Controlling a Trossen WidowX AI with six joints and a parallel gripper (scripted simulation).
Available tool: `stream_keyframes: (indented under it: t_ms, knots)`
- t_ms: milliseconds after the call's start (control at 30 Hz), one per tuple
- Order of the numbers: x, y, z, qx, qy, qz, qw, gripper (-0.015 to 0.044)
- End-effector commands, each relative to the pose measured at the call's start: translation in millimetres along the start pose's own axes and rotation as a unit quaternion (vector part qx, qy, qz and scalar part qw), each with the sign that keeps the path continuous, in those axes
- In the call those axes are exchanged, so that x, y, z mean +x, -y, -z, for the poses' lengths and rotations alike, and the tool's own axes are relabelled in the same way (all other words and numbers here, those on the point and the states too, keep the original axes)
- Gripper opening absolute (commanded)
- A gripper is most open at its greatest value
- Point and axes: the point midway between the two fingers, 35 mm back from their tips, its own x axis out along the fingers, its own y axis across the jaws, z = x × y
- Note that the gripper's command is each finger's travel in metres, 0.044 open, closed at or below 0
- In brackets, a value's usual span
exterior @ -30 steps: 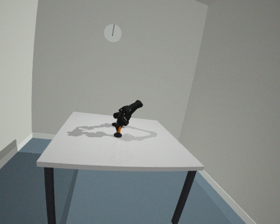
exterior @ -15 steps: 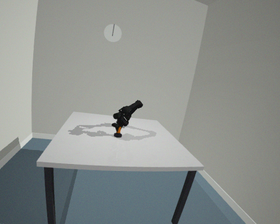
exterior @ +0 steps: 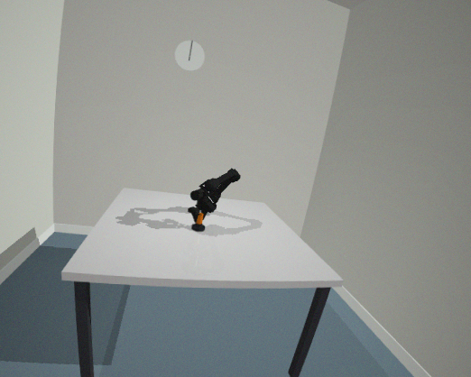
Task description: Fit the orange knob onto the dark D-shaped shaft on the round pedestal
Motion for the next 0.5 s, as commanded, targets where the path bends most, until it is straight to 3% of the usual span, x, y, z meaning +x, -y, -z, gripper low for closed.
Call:
stream_keyframes:
  t_ms: [0, 233, 467]
  knots:
    - [0, 0, 0, 0.000, 0.000, 0.000, 1.000, 0.0440]
    - [-9, 2, 0, 0.000, 0.000, 0.001, 1.000, 0.0440]
    - [-94, 1, 1, 0.001, -0.001, 0.001, 1.000, 0.0440]
